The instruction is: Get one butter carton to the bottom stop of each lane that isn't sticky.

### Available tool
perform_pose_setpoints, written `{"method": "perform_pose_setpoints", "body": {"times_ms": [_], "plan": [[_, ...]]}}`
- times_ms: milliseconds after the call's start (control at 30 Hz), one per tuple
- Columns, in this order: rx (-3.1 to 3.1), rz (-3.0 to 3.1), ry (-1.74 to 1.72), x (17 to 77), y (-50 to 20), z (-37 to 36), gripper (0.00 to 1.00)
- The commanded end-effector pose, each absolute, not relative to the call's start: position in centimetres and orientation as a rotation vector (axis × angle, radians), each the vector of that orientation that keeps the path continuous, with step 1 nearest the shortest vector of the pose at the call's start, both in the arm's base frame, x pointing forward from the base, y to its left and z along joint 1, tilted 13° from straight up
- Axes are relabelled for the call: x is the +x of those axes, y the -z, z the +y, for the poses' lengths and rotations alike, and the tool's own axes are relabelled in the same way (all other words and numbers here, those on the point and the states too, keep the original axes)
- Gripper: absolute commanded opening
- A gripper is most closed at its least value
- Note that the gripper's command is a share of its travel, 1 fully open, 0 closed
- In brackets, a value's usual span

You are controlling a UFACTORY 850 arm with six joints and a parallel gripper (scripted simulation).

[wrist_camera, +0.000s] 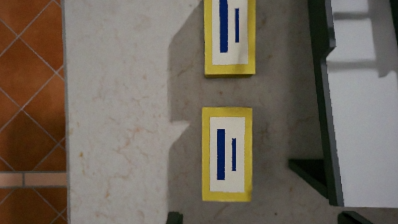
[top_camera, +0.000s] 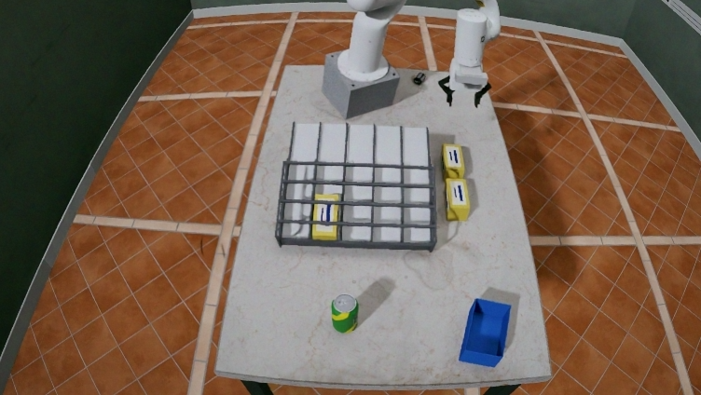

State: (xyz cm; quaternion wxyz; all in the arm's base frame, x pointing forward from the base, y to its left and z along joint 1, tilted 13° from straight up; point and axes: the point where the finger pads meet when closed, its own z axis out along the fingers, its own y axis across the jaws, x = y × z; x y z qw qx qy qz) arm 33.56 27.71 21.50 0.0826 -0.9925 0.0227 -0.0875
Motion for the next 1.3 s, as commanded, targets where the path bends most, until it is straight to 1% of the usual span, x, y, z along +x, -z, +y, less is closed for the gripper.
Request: {"method": "perform_pose_setpoints", "body": {"times_ms": [0, 533, 1033, 1100, 1133, 1267], "plan": [[-3.014, 0.089, 0.302, 33.5, -21.6, 27.8, 0.9], [-3.014, 0.089, 0.302, 33.5, -21.6, 27.8, 0.9], [-3.012, 0.088, 0.299, 34.7, -15.7, 28.5, 0.9], [-3.012, 0.088, 0.299, 34.7, -15.7, 28.5, 0.9], [-3.011, 0.087, 0.293, 34.4, -16.8, 28.3, 0.9], [-3.011, 0.087, 0.293, 34.7, -15.2, 28.5, 0.9]]}}
